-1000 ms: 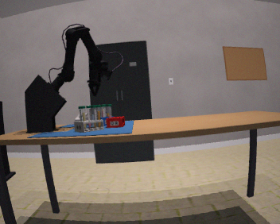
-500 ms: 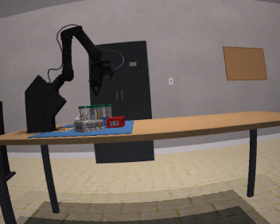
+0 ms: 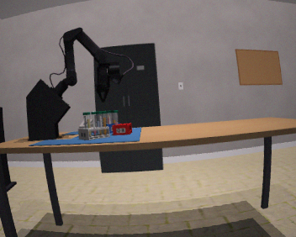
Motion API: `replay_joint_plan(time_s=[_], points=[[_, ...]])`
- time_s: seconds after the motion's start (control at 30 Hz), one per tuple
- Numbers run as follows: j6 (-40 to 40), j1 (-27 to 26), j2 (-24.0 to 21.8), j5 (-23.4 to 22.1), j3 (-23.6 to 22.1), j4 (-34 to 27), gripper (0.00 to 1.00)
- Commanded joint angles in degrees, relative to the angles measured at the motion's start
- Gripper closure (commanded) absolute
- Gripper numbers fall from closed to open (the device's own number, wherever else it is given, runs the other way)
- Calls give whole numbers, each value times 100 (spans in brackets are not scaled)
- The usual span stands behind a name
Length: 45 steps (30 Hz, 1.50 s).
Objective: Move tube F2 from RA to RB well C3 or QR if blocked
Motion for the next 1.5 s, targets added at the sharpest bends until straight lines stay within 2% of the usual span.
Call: replay_joint_plan(time_s=[0.0, 0.03, 0.5, 0.57, 0.9, 1.0, 1.07, 1.47], points=[[-417, -197, 67, -419, -12, 150, 100], [-575, -414, 96, -615, -14, 158, 100], [-2029, -2396, 590, -1962, 201, 348, 100], [-2029, -2396, 590, -1962, 201, 348, 100], [-2918, -3505, 1226, -2721, 388, 478, 100], [-2953, -3532, 1269, -2772, 407, 472, 100], [-2959, -3528, 1080, -2774, 410, 470, 100], [-2943, -3538, 1173, -2794, 414, 469, 100]])
